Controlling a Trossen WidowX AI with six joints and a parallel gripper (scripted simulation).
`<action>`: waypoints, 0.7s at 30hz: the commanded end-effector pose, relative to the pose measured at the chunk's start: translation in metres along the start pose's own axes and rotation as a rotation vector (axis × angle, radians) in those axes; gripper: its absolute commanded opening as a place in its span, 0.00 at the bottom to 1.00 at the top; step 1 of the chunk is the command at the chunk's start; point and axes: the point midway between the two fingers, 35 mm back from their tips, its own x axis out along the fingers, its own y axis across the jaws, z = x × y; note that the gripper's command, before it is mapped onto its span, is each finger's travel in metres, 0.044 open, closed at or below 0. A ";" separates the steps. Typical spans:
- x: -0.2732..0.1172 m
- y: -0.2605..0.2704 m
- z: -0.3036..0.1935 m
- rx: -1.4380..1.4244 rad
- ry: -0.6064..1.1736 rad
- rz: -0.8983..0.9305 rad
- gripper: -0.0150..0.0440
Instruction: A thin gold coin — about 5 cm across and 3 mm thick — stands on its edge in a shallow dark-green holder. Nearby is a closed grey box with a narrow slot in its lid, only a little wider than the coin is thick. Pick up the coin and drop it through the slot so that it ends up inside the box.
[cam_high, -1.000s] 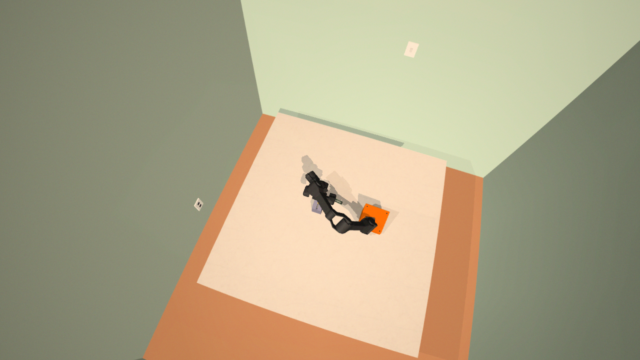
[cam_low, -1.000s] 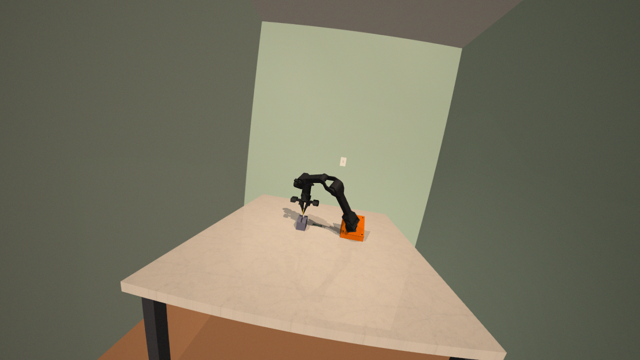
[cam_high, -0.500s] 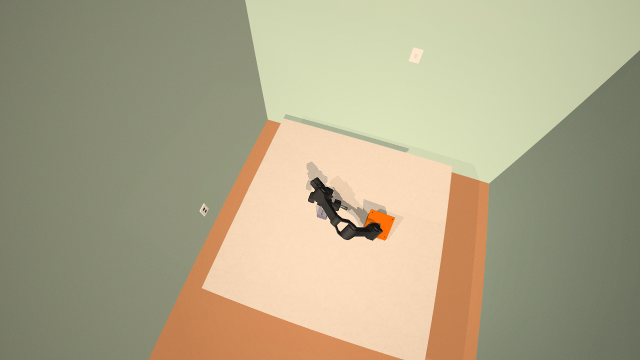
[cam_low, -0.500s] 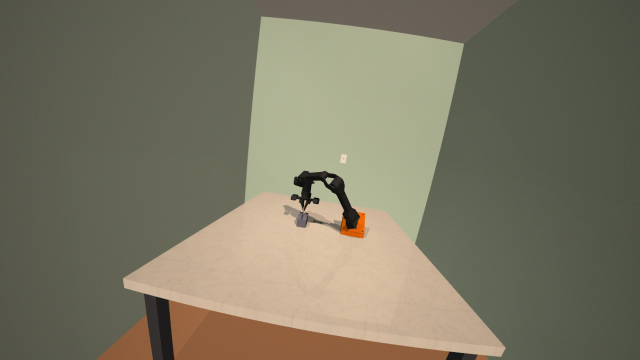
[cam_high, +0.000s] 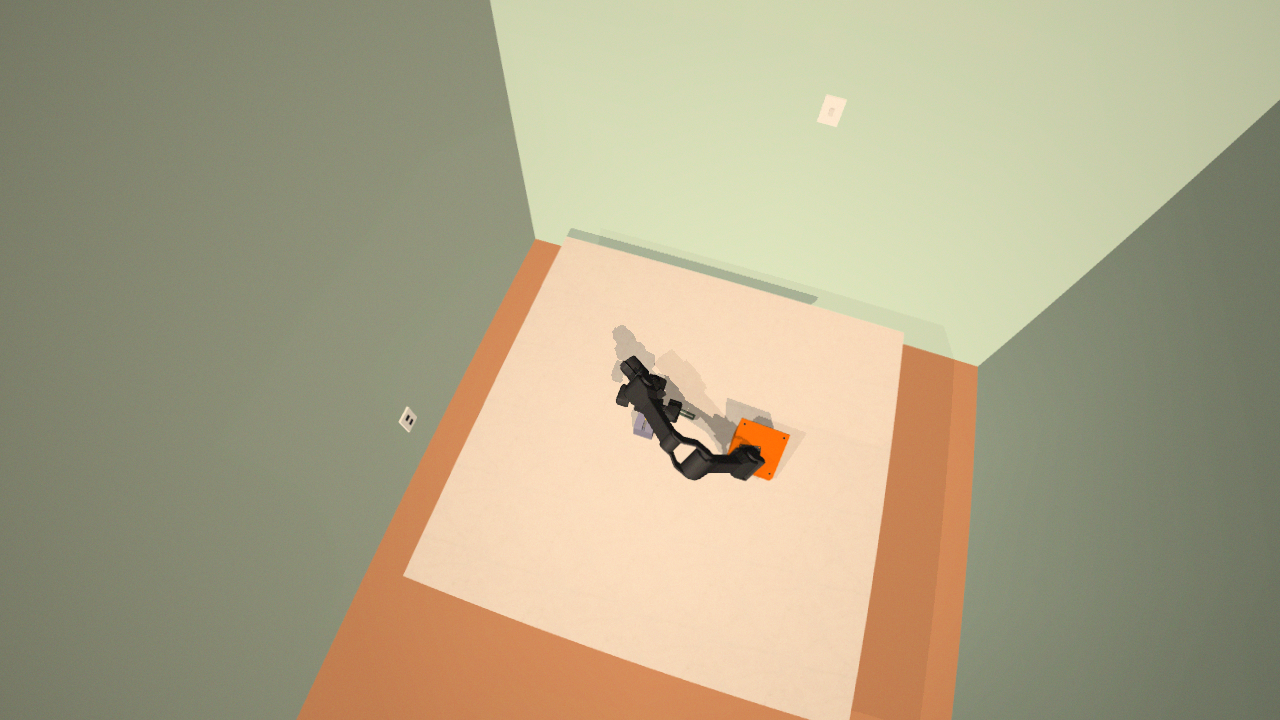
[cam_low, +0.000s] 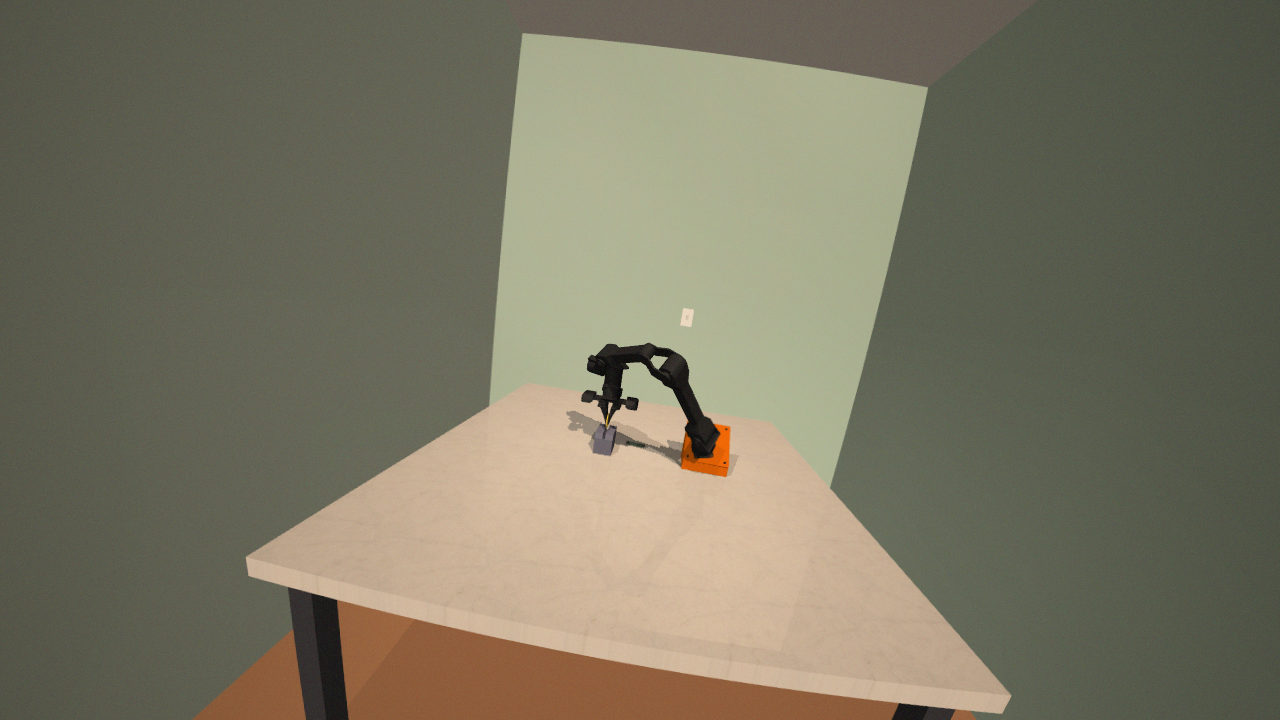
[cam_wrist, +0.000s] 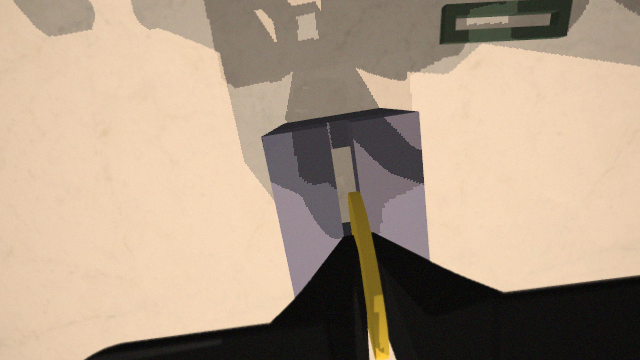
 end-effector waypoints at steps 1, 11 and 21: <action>0.003 -0.001 -0.001 0.005 0.005 -0.002 0.25; 0.007 -0.001 0.000 0.006 0.005 -0.002 0.25; 0.005 0.000 0.000 0.000 0.000 0.001 0.53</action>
